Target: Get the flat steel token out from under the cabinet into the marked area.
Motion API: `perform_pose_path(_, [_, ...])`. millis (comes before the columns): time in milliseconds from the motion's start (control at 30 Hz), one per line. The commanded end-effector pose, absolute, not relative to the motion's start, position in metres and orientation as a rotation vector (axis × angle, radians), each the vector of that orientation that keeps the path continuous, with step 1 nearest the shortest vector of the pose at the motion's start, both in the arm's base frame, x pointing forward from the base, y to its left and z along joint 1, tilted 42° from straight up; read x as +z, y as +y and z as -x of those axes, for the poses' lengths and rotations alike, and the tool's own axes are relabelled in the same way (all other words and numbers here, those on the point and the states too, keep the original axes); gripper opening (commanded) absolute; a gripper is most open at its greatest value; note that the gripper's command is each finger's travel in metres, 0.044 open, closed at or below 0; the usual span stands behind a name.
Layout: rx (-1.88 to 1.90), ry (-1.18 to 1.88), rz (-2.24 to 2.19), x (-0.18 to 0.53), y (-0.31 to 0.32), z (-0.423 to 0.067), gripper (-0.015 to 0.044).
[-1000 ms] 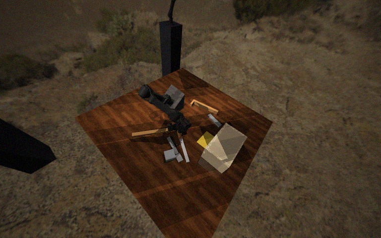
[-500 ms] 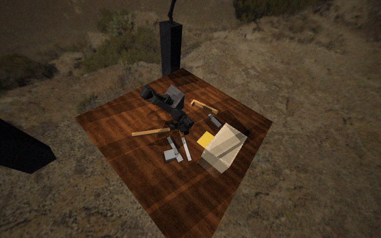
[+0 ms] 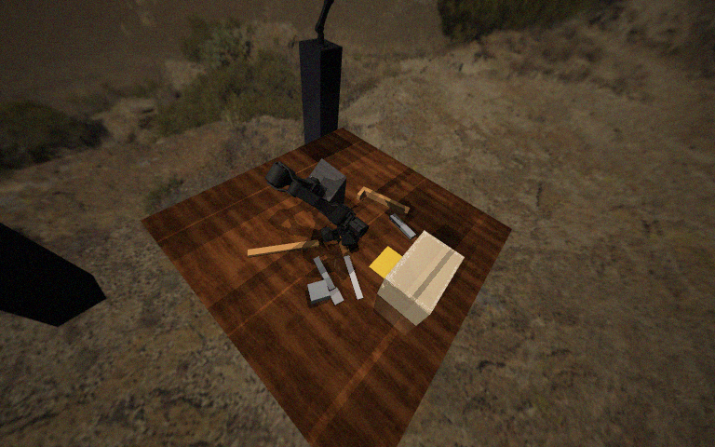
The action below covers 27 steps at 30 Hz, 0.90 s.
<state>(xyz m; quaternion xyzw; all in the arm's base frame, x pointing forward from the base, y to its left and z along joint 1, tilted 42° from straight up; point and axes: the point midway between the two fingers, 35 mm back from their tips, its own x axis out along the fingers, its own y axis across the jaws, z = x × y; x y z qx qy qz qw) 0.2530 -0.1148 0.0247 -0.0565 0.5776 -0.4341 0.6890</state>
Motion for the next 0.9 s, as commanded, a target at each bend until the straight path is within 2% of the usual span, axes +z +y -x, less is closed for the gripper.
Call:
perform_pose_path(0, [-0.965, 1.294, 0.130, 0.020, -0.109, -0.255, 0.0000])
perform_pose_path(867, [-0.964, 1.294, 0.129, -0.002, -0.084, -0.260, 0.0000])
